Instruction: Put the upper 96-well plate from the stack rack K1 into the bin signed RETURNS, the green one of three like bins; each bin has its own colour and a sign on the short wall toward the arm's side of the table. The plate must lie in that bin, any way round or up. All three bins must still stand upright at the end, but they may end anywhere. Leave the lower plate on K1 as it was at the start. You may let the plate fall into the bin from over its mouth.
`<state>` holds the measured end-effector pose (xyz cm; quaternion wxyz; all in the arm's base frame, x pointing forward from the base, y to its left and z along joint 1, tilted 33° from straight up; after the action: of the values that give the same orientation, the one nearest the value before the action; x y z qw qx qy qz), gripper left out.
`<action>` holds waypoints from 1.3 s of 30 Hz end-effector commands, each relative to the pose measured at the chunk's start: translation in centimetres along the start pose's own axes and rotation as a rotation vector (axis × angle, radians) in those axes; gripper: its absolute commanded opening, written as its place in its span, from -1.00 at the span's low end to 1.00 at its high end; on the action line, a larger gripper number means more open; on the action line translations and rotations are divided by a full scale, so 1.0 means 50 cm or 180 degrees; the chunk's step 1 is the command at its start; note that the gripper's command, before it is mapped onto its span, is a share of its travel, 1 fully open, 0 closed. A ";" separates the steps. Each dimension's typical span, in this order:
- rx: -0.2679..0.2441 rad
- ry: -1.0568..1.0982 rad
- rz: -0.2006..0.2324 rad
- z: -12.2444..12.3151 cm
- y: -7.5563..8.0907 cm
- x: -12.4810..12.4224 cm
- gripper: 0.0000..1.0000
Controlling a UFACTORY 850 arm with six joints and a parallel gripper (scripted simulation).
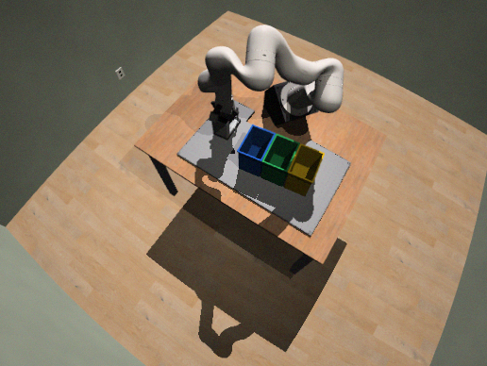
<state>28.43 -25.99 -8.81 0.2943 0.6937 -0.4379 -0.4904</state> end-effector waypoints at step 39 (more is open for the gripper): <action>0.0001 0.0001 0.0002 -0.001 0.127 0.001 -1.00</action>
<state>26.64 -28.48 -4.10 0.2942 0.6937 -0.4378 -0.4905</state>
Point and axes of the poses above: the point where the finger pads meet when closed, its own y axis back along the fingers, its own x axis across the jaws, z = x × y, the point moved 3 cm from there along y, back along the fingers, and after that the axes turned 1 degree about -y, right-handed, at the moved point
